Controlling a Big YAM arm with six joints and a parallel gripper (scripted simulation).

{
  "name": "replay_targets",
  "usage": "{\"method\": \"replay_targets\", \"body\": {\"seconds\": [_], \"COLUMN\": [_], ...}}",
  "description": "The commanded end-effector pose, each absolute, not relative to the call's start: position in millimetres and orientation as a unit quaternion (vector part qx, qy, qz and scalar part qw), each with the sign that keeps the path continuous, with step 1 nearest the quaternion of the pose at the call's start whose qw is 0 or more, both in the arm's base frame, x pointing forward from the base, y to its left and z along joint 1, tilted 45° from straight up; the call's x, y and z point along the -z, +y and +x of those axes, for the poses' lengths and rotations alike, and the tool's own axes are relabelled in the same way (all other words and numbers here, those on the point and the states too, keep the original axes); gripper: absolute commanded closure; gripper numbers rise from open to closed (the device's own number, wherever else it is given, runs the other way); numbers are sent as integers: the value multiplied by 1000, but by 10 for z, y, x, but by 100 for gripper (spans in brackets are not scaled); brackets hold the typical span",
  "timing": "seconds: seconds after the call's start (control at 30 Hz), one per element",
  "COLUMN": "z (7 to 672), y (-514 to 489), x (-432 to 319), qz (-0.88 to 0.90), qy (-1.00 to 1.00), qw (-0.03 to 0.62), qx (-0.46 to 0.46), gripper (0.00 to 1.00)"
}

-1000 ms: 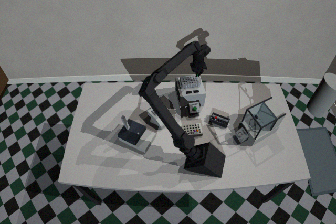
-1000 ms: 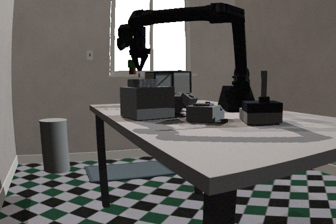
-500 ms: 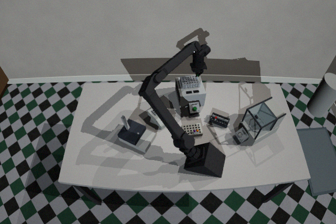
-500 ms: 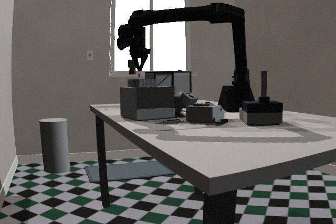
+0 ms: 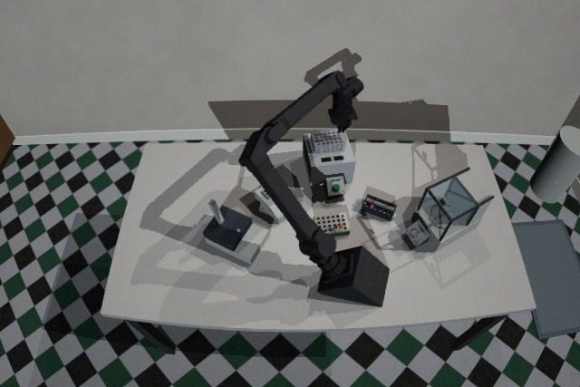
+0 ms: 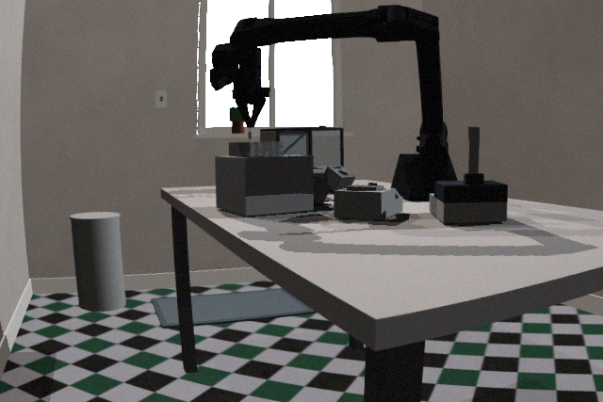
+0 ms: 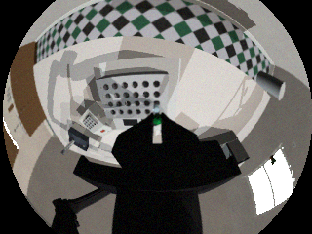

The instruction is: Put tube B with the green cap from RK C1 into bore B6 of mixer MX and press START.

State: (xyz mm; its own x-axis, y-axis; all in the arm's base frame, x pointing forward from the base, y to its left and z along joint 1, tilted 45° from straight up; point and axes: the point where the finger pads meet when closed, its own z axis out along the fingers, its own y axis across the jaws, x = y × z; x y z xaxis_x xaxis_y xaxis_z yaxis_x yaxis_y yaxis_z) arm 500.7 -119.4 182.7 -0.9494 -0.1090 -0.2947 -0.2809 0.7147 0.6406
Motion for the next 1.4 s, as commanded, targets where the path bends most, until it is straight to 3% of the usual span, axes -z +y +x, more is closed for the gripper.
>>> {"method": "replay_targets", "body": {"seconds": [0.0,1.37], "z": [5074,5045], "y": [-1142,-1248], "x": [-1786,-1764], "qz": [-119,-111], "qy": [917,918], "qw": [121,123], "qx": [-362,-361], "gripper": [91,91]}}
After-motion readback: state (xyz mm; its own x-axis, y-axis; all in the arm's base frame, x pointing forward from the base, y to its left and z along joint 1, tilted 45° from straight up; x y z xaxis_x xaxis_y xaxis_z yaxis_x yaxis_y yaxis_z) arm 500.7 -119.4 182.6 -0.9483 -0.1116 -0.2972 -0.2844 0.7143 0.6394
